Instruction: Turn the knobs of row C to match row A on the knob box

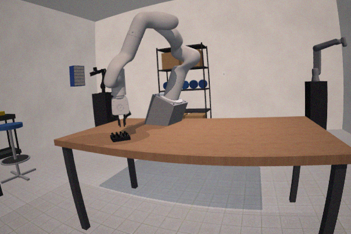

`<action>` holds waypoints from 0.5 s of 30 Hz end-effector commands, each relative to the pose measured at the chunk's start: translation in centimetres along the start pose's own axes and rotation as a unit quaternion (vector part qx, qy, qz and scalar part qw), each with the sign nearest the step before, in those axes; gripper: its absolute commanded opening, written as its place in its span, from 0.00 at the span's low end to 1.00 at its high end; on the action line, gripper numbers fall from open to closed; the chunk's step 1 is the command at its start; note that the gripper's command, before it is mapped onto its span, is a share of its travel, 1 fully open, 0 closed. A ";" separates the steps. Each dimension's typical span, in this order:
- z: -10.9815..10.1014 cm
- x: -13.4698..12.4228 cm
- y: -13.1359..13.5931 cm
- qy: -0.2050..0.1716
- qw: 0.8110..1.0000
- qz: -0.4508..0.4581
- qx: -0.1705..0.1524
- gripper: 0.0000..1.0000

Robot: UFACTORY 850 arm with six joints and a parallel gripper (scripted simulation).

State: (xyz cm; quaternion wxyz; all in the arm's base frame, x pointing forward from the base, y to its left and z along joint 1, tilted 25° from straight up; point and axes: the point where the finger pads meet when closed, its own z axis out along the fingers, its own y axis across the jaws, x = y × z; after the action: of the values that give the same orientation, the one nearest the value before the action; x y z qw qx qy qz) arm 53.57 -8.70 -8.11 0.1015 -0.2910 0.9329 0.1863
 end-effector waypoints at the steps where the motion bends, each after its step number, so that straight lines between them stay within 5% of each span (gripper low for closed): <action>1: -0.1 0.0 -0.1 -0.009 0.999 -0.051 0.006 0.19; 15: -0.1 0.0 -0.1 -0.009 0.998 -0.063 0.006 0.19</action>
State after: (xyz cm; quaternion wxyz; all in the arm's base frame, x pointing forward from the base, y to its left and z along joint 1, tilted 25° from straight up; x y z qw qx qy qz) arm 53.55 -8.73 -8.04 0.1217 -0.3466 0.9130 0.1773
